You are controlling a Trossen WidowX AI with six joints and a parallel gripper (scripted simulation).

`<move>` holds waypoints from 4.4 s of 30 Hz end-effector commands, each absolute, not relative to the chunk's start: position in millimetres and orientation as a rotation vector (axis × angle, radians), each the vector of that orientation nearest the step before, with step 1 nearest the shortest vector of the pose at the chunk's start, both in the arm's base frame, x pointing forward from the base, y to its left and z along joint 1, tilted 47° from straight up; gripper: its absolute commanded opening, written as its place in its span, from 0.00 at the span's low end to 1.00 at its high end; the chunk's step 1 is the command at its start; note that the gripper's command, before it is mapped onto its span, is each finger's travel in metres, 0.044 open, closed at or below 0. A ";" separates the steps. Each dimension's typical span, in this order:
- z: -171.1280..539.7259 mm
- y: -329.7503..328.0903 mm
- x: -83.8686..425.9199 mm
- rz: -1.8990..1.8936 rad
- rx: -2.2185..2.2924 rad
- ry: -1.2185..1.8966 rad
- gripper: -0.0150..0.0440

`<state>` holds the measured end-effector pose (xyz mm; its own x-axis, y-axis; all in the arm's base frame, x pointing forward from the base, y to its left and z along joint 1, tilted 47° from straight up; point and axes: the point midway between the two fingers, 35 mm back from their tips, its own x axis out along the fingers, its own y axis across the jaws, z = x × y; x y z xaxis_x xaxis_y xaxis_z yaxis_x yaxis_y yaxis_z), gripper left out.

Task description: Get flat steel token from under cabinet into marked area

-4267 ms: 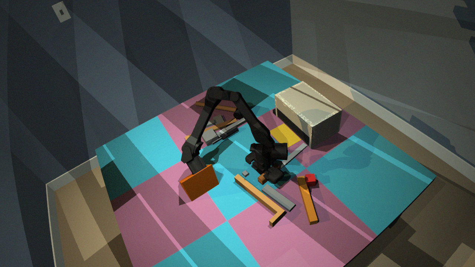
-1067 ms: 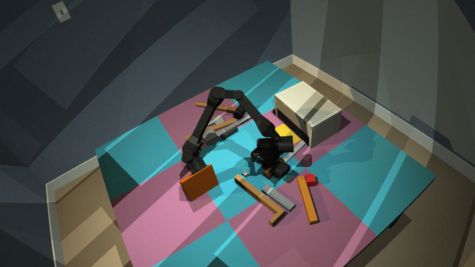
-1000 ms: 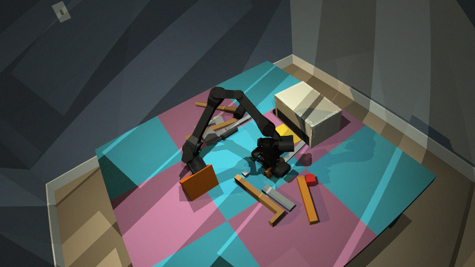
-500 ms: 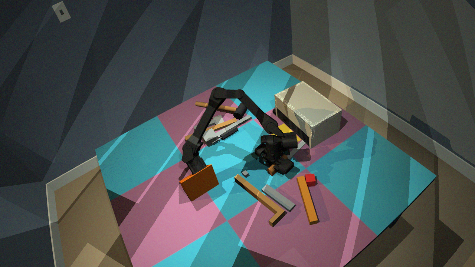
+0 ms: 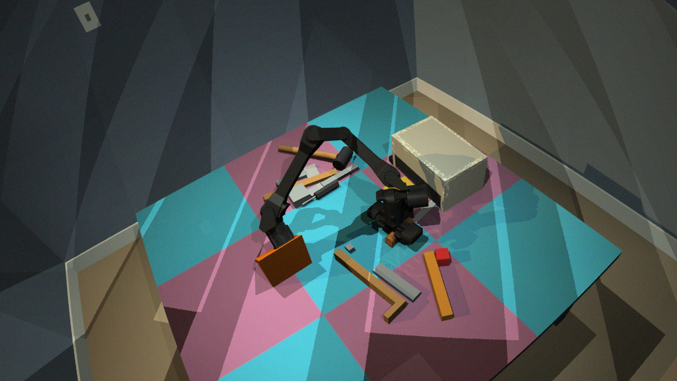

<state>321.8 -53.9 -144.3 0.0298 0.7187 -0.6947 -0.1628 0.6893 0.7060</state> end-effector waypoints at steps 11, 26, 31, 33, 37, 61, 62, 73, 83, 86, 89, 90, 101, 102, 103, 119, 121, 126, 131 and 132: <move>-141.7 -52.7 340.2 0.725 0.505 1.381 0.25; -139.3 -51.2 356.8 0.725 0.505 1.380 0.25; -138.5 -50.7 362.0 0.725 0.505 1.379 0.25; -138.2 -50.5 364.1 0.725 0.505 1.379 0.25; -137.6 -50.1 368.2 0.725 0.505 1.379 0.25; -133.8 -47.8 391.4 0.726 0.504 1.378 0.25; -133.6 -47.7 392.3 0.726 0.504 1.378 0.25; -131.8 -46.1 401.6 0.726 0.504 1.377 0.25; -124.8 -37.8 400.8 0.727 0.505 1.377 0.25; -122.7 -35.7 400.3 0.727 0.505 1.377 0.25; -120.4 -33.3 399.7 0.727 0.506 1.377 0.25; -119.6 -32.5 399.5 0.727 0.506 1.377 0.25; -111.4 -24.3 397.5 0.728 0.506 1.377 0.25; -110.7 -23.6 397.4 0.728 0.506 1.377 0.25; -110.0 -22.9 397.2 0.728 0.506 1.377 0.25; -98.7 -11.7 394.6 0.728 0.507 1.378 0.25; -97.3 -10.3 394.3 0.728 0.507 1.378 0.25; -93.8 -6.8 393.4 0.728 0.508 1.378 0.25; -90.3 -3.3 392.6 0.729 0.508 1.378 0.25; -89.6 -2.6 392.4 0.729 0.508 1.378 0.25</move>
